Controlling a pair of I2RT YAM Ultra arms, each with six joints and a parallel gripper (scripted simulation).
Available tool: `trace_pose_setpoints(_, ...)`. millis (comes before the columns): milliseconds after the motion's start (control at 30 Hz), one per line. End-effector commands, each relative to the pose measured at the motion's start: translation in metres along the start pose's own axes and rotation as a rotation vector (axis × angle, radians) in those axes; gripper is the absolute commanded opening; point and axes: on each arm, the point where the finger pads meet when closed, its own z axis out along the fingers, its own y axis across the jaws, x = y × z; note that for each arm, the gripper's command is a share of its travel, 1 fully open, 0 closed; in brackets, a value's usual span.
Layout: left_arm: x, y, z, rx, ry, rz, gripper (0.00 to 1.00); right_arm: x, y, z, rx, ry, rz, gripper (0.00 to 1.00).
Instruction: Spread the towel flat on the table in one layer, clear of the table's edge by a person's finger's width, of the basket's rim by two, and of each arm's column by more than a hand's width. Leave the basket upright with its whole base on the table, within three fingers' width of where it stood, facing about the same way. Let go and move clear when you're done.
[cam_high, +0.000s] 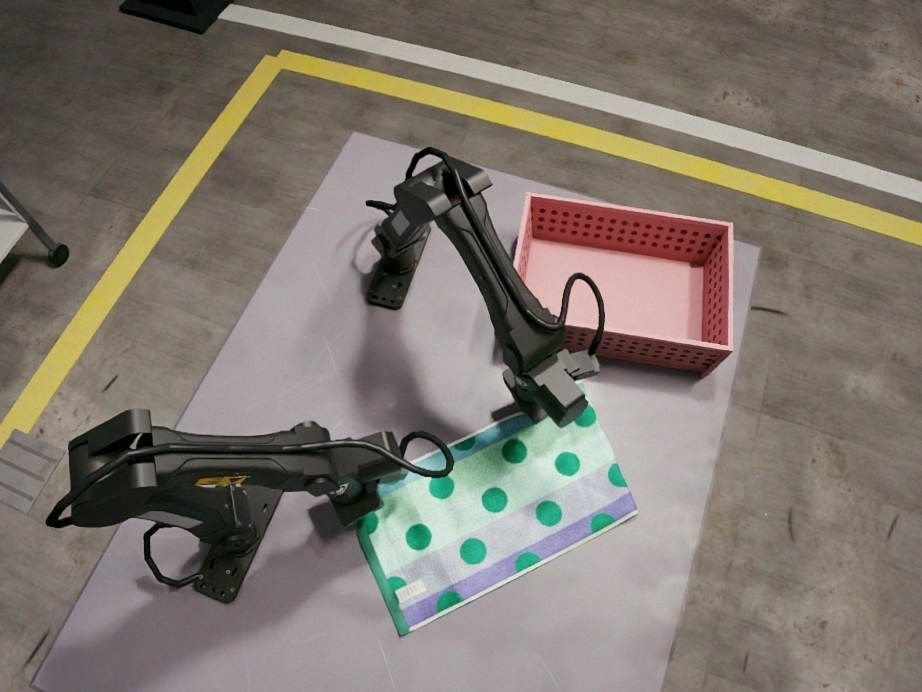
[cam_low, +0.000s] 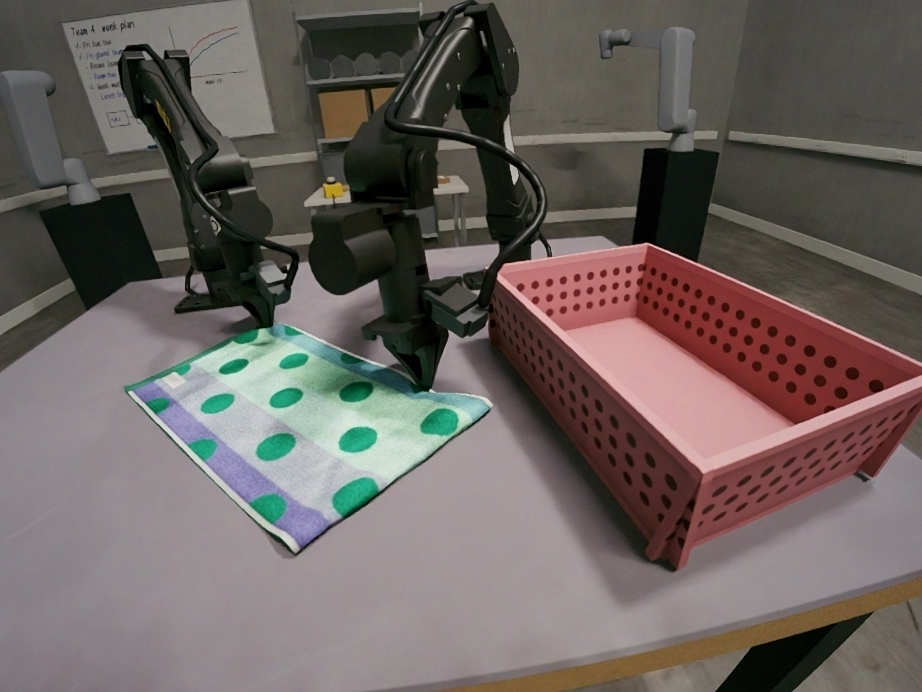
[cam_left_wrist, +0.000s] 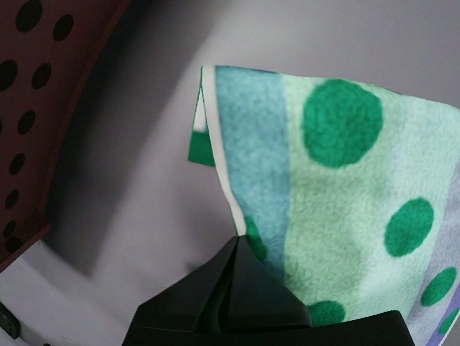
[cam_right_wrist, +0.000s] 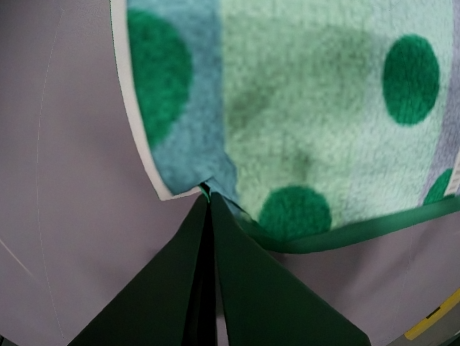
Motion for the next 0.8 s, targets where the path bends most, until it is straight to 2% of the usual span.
trace_pose_setpoints(0,0.005,-0.005,0.003,-0.002,0.002,0.010,0.00,-0.004,0.000,0.007,-0.009,-0.007,-0.011,0.00)
trace_pose_setpoints(67,0.005,-0.005,0.003,-0.002,0.002,0.010,0.00,-0.004,0.000,0.007,-0.009,-0.007,-0.011,0.00)
trace_pose_setpoints(100,0.003,0.012,-0.003,-0.017,0.001,0.010,0.00,-0.012,0.008,0.001,-0.013,-0.024,-0.010,0.00)
trace_pose_setpoints(133,0.003,0.012,-0.003,-0.016,0.001,0.010,0.00,-0.009,0.008,0.003,-0.014,-0.016,-0.010,0.00)
trace_pose_setpoints(267,0.007,0.016,0.006,-0.053,0.003,0.017,0.00,-0.009,0.008,0.003,-0.018,-0.016,-0.009,0.00)
trace_pose_setpoints(300,0.002,0.001,-0.025,0.015,-0.006,0.003,0.00,-0.021,0.011,-0.003,-0.019,-0.034,-0.009,0.00)
trace_pose_setpoints(367,0.002,0.001,-0.025,0.015,-0.006,0.003,0.00,-0.021,0.011,-0.003,-0.019,-0.034,-0.009,0.00)
trace_pose_setpoints(400,-0.001,0.003,-0.046,0.011,-0.008,0.003,0.00,-0.025,0.012,-0.030,-0.022,-0.044,-0.009,0.00)
trace_pose_setpoints(633,0.000,0.003,-0.044,0.005,-0.007,0.004,0.00,-0.024,0.011,-0.030,-0.021,-0.044,-0.002,0.00)
trace_pose_setpoints(667,0.001,0.006,-0.033,-0.025,-0.004,0.010,0.00,-0.024,0.011,-0.030,-0.021,-0.044,-0.002,0.00)
trace_pose_setpoints(733,0.001,0.006,-0.033,-0.025,-0.004,0.010,0.00,-0.024,0.011,-0.030,-0.019,-0.044,-0.005,0.00)
trace_pose_setpoints(767,0.001,0.006,-0.033,-0.025,-0.004,0.010,0.00,-0.017,0.010,-0.021,-0.016,-0.017,-0.006,0.00)
